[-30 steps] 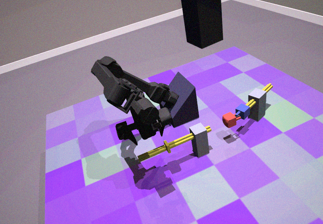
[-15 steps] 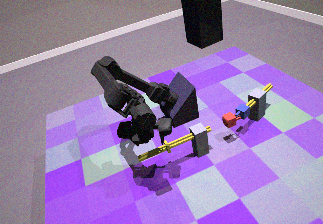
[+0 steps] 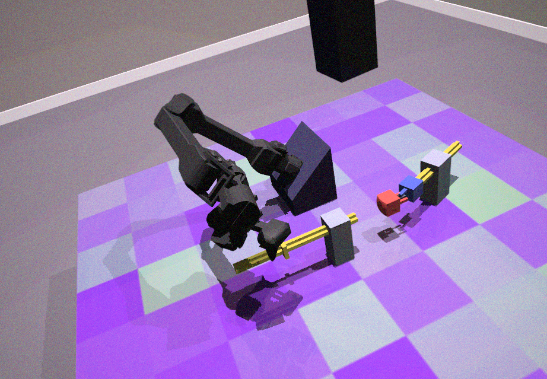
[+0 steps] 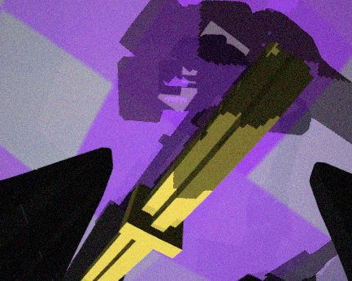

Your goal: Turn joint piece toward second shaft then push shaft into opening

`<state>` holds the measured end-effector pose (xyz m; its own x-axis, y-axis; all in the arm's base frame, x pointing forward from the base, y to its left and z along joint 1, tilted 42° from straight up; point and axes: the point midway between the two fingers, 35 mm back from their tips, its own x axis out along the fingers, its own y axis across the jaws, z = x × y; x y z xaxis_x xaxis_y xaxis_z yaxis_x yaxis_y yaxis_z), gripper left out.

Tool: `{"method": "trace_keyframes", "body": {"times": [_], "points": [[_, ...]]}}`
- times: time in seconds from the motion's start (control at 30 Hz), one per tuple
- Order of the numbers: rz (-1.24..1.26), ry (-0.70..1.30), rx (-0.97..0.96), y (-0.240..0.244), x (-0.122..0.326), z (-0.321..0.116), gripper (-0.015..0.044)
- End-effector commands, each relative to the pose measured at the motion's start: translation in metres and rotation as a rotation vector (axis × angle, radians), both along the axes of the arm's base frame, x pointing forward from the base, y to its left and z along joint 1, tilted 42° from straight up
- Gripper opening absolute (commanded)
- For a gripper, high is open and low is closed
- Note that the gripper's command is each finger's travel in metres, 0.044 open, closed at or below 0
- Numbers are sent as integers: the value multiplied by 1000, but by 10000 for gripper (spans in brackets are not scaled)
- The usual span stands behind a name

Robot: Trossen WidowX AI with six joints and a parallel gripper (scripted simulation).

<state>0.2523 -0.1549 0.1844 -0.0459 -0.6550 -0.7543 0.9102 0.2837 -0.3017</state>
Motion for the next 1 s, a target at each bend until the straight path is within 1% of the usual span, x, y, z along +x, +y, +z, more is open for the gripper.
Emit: {"method": "trace_keyframes", "body": {"times": [0.0, 0.43, 0.97], "points": [[-95, -101, -10, -4, -1, -4, 440], [-387, -402, -35, -18, -6, -17, 440], [-391, -406, -36, -28, -6, -29, 440]]}}
